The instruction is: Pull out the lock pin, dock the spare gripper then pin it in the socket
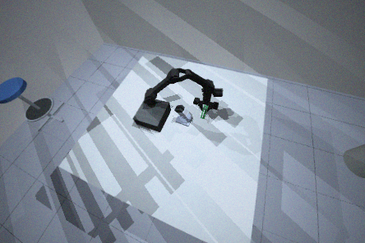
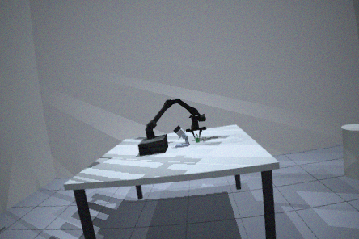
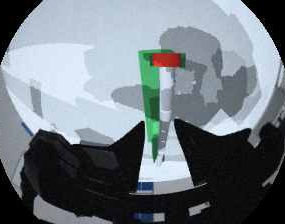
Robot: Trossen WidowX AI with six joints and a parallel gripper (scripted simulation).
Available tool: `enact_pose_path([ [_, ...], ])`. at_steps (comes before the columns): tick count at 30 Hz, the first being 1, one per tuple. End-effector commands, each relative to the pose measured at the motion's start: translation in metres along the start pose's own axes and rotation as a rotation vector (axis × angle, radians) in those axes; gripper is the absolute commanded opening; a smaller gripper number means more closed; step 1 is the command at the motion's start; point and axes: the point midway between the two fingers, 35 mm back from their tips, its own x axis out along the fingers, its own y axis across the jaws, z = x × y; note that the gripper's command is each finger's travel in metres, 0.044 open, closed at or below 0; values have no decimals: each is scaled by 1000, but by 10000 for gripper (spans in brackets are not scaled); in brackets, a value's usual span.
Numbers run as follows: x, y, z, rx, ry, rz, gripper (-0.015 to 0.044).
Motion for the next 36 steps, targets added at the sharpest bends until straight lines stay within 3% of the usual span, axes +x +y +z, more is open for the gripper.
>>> enact_pose_path([
  [1,5,1,0,-3,6,2,180],
  [4,5,1,0,-3,6,2,180],
  [11,5,1,0,-3,6,2,0],
  [23,1,1,-1,-3,6,2,0],
  [36,-52,0,-14,-3,6,1,0],
])
